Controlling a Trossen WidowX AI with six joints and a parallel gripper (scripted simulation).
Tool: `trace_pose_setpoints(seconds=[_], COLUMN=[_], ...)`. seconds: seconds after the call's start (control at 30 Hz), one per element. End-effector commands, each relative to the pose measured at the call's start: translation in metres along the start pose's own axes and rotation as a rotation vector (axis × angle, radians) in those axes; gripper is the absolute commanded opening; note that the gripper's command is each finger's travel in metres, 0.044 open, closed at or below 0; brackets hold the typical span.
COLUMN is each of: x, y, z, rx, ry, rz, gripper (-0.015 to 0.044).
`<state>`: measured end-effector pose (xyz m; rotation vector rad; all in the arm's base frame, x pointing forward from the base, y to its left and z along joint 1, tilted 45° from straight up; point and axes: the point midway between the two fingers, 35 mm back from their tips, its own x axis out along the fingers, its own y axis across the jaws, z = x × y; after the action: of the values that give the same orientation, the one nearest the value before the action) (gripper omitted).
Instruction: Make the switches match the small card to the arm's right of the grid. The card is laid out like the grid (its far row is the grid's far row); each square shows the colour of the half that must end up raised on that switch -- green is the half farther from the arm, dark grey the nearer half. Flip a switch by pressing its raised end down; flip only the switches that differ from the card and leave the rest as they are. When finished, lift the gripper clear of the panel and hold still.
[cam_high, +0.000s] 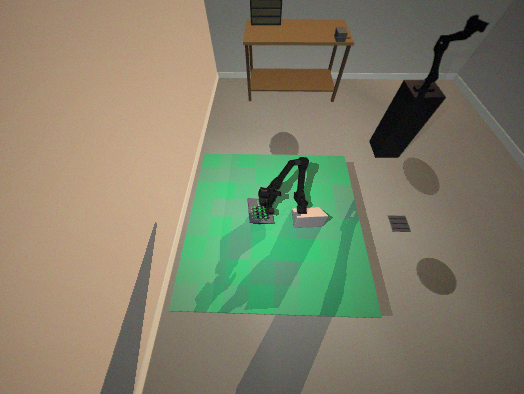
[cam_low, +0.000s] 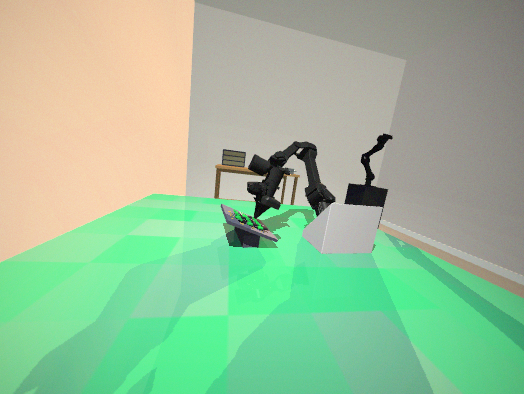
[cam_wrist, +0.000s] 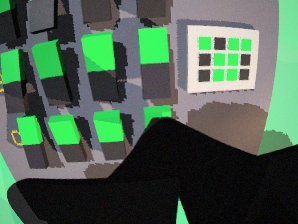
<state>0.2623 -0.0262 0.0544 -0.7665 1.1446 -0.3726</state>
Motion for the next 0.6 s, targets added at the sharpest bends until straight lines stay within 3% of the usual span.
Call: trace_pose_setpoints(seconds=[0.0, 0.57], x=[0.0007, 0.0030], y=[0.0006, 0.0006], z=[0.0001, 0.0002], rx=[-0.003, -0.003], ry=[-0.001, -0.001], rz=[0.003, 0.003], gripper=[0.0000, 0.0000])
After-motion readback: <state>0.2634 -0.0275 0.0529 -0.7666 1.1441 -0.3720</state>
